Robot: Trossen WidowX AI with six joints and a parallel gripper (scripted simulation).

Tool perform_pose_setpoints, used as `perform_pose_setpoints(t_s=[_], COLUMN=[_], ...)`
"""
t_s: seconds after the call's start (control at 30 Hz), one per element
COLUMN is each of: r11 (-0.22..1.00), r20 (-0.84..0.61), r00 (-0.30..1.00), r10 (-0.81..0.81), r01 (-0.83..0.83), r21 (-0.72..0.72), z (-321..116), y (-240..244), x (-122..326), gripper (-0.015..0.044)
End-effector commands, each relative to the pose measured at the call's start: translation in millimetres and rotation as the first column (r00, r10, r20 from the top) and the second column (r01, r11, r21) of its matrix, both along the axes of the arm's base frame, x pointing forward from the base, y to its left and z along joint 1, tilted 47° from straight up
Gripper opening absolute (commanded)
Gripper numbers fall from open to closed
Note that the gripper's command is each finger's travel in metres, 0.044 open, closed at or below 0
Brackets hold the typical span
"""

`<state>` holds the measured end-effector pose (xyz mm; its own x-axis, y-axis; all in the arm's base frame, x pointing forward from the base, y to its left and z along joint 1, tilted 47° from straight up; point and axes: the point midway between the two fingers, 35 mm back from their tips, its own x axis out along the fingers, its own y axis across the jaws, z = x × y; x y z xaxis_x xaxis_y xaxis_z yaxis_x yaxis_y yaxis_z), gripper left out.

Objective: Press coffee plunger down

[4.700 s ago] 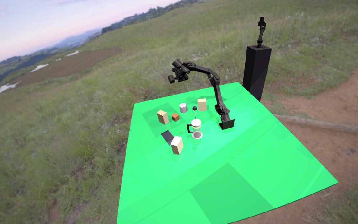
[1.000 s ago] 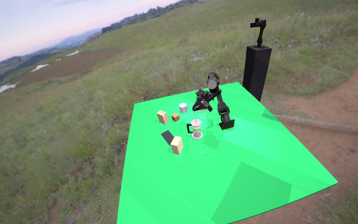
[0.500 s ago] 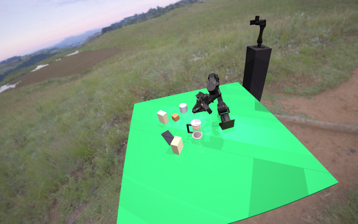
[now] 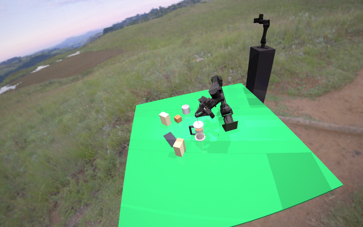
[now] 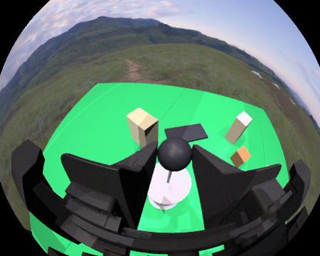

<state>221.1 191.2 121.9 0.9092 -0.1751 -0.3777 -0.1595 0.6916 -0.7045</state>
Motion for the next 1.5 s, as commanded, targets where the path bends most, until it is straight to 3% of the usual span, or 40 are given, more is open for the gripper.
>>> perform_pose_setpoints(t_s=[0.0, 1.47], r11=[1.0, 1.0], r20=[-0.035, -0.026], r00=[0.999, 1.0], r10=[-0.014, -0.012], r01=[0.013, 0.011], r21=[-0.022, -0.024], z=[-17, -39], y=[-14, -38], x=[1, 14], gripper=[0.0126, 0.0126])
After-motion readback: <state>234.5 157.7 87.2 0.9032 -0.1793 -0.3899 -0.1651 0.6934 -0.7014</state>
